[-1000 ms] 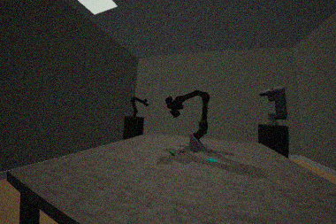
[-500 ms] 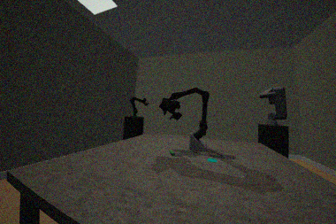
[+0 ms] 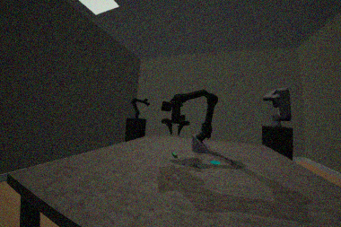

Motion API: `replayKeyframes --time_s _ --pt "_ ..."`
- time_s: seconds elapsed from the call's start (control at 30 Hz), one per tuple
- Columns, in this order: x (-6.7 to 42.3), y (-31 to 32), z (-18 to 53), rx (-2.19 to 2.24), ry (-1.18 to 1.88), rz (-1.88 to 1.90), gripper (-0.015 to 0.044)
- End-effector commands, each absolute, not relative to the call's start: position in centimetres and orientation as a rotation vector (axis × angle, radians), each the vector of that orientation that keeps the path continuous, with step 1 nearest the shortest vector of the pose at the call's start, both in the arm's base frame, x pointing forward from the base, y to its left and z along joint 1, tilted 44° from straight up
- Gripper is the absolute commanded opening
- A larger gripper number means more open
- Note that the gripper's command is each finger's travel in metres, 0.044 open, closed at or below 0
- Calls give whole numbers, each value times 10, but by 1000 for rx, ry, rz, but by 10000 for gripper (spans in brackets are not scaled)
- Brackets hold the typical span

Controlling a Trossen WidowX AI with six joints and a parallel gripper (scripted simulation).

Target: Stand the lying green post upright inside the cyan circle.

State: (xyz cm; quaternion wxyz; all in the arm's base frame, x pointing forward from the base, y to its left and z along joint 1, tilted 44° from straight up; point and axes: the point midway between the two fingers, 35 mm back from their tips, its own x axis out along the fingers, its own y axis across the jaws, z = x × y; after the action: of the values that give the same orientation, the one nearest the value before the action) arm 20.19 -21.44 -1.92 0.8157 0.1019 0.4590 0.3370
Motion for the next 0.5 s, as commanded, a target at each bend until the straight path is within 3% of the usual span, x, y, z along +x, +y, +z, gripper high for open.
replayKeyframes --time_s 0.0,0.23,0.47 --pt "215 -196 -22 210 1135 787 233" --pt "216 -194 -24 209 1143 789 233" --pt "236 -140 -87 208 1142 788 233"
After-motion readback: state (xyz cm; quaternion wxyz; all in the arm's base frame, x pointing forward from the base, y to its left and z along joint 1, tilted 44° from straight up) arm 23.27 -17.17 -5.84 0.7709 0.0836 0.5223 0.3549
